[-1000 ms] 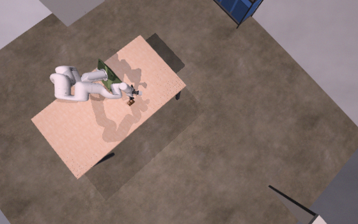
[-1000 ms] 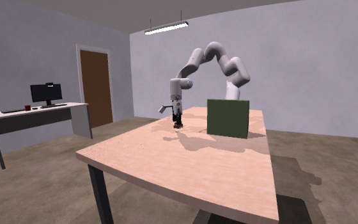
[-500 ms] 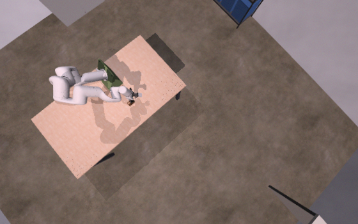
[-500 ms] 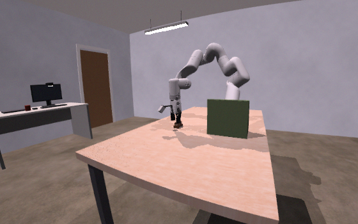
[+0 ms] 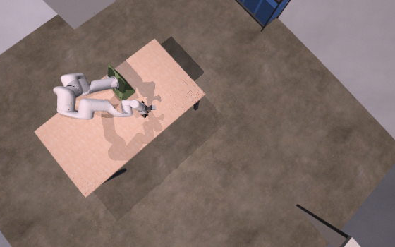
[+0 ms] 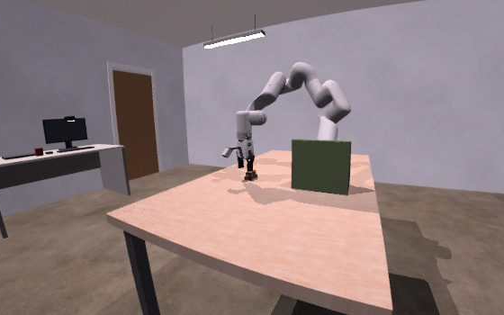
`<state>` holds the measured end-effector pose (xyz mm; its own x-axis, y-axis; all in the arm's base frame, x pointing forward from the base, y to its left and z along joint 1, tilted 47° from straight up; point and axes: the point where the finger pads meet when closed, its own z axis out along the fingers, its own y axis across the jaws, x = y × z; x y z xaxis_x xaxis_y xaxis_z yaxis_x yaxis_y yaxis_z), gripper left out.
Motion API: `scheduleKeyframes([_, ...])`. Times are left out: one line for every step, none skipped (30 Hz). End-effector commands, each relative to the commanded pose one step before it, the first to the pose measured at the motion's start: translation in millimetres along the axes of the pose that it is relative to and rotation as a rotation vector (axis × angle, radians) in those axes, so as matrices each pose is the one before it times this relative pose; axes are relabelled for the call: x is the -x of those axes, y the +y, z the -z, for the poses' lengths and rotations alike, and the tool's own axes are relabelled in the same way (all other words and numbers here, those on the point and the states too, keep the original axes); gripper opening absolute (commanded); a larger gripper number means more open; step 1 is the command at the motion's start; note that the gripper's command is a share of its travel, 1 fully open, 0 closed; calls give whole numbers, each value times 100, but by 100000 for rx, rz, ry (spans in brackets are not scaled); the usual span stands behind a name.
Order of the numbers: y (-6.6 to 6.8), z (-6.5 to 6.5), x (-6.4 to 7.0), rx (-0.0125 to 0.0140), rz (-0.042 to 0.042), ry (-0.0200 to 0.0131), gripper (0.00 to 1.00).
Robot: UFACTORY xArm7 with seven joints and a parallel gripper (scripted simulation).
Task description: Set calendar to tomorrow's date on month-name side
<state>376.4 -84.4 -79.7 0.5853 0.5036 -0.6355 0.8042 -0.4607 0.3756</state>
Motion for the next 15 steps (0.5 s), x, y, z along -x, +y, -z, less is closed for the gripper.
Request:
scheduleKeyframes([860,166,52,-180,1690,355,100])
scheduleKeyframes([54,0,16,-3,1302,0,100])
scheduleKeyframes([0,0,0,0,0,0,100])
scheduleKeyframes([0,0,0,0,0,0,100])
scheduleKeyframes([82,0,27,-3,1979,0,100])
scheduleKeyframes([103,0,36,0,2452,0,100])
scheduleKeyframes([111,0,42,4,2619,0,100])
scheduleKeyframes([508,0,205,4,1425,0,100])
scheduleKeyframes([853,0,358,0,0,0,100])
scheduleKeyframes([556,0,233,0,0,1,100])
scheduleKeyframes([253,0,107,0,0,0,100])
scheduleKeyframes([43,0,18,0,0,0,100])
scheduleKeyframes([4,0,2,0,102,0,100])
scheduleKeyframes([24,0,10,-2,598,0,100])
scheduleKeyframes([52,0,22,-3,1309,0,100])
